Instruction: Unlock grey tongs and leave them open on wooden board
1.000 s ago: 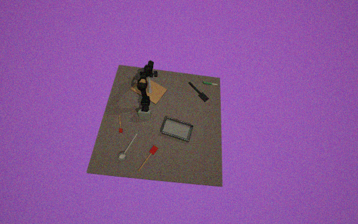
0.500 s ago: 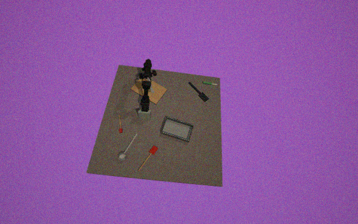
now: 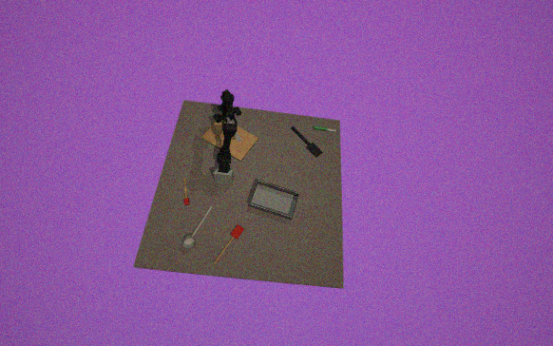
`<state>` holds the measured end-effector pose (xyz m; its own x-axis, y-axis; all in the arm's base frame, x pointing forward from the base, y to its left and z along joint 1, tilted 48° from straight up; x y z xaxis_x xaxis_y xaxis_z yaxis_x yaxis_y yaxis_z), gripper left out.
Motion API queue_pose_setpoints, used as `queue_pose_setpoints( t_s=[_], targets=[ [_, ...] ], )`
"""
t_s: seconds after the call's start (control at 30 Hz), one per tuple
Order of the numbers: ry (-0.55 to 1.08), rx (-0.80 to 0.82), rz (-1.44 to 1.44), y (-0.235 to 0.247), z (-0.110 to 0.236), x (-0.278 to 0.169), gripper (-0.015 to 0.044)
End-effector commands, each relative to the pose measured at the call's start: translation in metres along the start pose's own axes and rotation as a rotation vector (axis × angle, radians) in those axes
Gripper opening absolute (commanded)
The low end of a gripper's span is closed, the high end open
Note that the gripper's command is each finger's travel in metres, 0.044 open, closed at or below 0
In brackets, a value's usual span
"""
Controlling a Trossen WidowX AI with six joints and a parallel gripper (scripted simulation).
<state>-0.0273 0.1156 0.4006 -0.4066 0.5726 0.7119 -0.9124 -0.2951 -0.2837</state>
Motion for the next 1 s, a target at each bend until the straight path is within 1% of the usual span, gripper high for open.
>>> queue_pose_setpoints(
  t_s=[0.0,0.97],
  targets=[
    [-0.003,-0.005,0.009,0.0,0.002,0.002,-0.015],
    [-0.003,-0.005,0.01,0.001,-0.042,0.008,-0.015]
  ],
)
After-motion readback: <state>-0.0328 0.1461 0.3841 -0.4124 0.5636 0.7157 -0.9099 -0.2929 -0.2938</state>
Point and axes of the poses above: the point midway between the two fingers, 35 mm back from their tips, its own z axis back along the fingers, its own y axis across the jaws, x = y × z, the point moved 10 cm from there along z, back along the fingers, and after that the axes turned 10 degrees about -z, right-handed, at the moved point
